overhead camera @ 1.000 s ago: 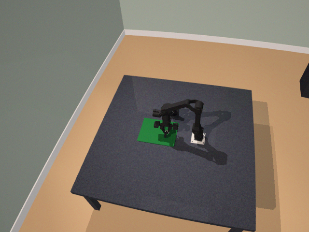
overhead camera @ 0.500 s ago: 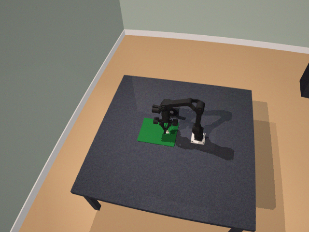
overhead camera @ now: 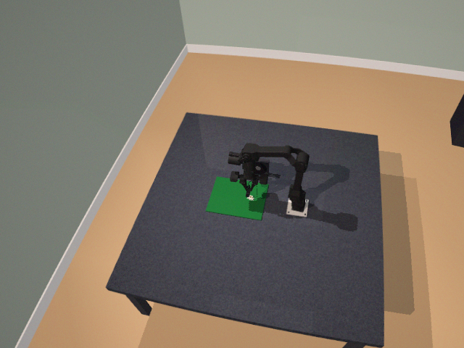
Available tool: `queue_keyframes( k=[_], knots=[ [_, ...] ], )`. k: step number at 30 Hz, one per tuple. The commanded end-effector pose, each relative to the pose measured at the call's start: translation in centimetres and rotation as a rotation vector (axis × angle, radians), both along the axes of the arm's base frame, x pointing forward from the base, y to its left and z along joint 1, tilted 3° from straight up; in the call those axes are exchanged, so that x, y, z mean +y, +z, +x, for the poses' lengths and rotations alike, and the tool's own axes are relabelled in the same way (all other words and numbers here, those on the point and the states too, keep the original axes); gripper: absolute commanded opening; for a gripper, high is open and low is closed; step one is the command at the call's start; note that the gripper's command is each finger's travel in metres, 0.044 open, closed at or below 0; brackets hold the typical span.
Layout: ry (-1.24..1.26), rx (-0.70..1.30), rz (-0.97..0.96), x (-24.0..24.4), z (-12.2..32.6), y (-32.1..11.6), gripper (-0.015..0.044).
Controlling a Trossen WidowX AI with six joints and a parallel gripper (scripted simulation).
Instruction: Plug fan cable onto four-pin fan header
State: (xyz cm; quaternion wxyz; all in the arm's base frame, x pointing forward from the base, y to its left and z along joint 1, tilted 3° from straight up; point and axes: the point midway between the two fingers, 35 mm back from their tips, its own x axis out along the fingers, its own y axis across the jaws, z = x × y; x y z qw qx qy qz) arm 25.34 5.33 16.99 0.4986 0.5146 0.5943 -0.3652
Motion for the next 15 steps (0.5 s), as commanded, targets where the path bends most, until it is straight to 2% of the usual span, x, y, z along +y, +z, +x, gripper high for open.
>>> queue_keyframes(
  k=[1,15],
  knots=[
    [0.084,-0.022,-0.031,0.1,0.7,0.2,0.0000],
    [0.528,-0.117,-0.186,0.7,4.7,0.7,0.0000]
  ],
)
